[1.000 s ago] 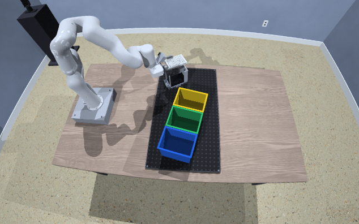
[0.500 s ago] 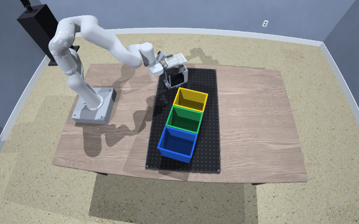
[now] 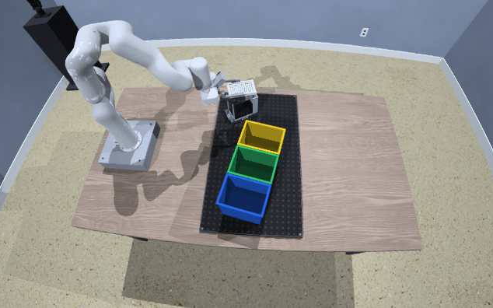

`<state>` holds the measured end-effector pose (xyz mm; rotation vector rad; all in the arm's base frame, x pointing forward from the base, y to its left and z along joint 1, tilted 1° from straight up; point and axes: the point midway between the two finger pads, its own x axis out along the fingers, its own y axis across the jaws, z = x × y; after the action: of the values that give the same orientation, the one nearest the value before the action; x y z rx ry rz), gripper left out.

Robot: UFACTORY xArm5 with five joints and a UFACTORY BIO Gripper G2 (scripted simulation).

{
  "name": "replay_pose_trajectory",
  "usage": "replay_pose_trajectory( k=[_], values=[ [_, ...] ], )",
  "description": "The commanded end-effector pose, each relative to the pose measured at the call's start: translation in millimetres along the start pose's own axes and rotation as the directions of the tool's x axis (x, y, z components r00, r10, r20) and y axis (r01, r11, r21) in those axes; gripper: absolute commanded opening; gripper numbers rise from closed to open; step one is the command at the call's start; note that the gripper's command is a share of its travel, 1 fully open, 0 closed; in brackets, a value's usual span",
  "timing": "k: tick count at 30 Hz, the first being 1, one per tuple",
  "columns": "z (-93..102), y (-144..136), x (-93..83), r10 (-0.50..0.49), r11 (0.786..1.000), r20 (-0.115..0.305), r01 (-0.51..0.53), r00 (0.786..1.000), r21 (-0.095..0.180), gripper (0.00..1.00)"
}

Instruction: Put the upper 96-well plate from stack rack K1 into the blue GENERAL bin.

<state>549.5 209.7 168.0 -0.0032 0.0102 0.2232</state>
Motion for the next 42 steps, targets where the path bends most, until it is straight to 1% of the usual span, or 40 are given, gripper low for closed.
replay_pose_trajectory(
  k=[1,4,8,10,11,25,27,42],
  values=[
    [0.5,-17,-1.0,-0.181,0.983,0.003,0.181,0.983,-0.001,0.00],
    [0.2,-27,-2.4,-0.278,0.960,0.003,0.278,0.960,-0.001,0.00],
    [-0.2,-40,-4.2,-0.404,0.915,0.003,0.404,0.915,0.000,0.00],
    [-0.2,-40,-4.2,-0.404,0.915,0.003,0.404,0.915,0.000,0.00],
    [-0.4,-43,-4.6,-0.434,0.901,0.003,0.434,0.901,0.000,0.00],
    [-1.9,-90,-10.9,-0.435,0.901,0.003,0.435,0.901,0.000,0.00],
    [-1.9,-90,-10.9,-0.435,0.901,0.003,0.435,0.901,0.000,0.00],
    [-3.5,-139,-17.6,-0.435,0.901,0.004,0.435,0.901,0.000,0.00]
  ],
)
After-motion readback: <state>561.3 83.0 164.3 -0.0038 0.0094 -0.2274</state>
